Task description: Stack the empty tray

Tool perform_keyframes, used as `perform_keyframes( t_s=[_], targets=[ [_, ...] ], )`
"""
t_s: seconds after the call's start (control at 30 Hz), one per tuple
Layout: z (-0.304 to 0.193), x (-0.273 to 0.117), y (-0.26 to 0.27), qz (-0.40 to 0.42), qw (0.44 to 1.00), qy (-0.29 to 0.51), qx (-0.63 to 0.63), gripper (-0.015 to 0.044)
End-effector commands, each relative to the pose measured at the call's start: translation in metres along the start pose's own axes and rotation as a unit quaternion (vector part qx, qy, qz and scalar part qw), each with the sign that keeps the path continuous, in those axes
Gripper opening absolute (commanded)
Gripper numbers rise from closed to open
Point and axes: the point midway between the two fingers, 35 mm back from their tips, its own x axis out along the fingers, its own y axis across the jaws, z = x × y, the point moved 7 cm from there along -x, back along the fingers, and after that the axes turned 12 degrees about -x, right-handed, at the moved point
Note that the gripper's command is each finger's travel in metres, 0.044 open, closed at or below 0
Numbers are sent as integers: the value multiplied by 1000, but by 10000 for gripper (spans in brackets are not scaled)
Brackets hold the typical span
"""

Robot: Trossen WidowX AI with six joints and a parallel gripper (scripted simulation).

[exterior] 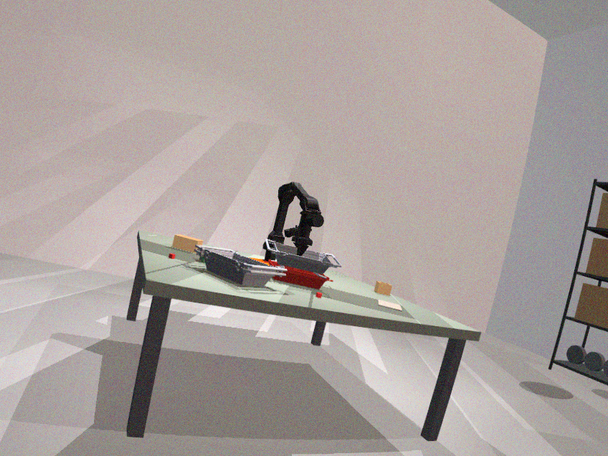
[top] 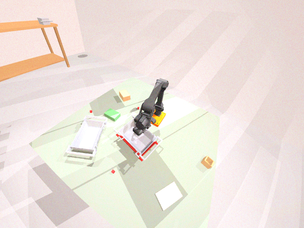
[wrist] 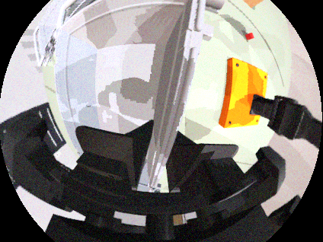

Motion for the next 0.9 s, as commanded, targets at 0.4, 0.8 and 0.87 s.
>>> perform_keyframes(
  t_s=[0.4, 0.8, 0.87],
  targets=[
    [-1, 15, -5, -16, 1000, 2, 2, 0],
    [-1, 15, -5, -16, 1000, 2, 2, 0],
    [-1, 15, -5, -16, 1000, 2, 2, 0]
  ],
)
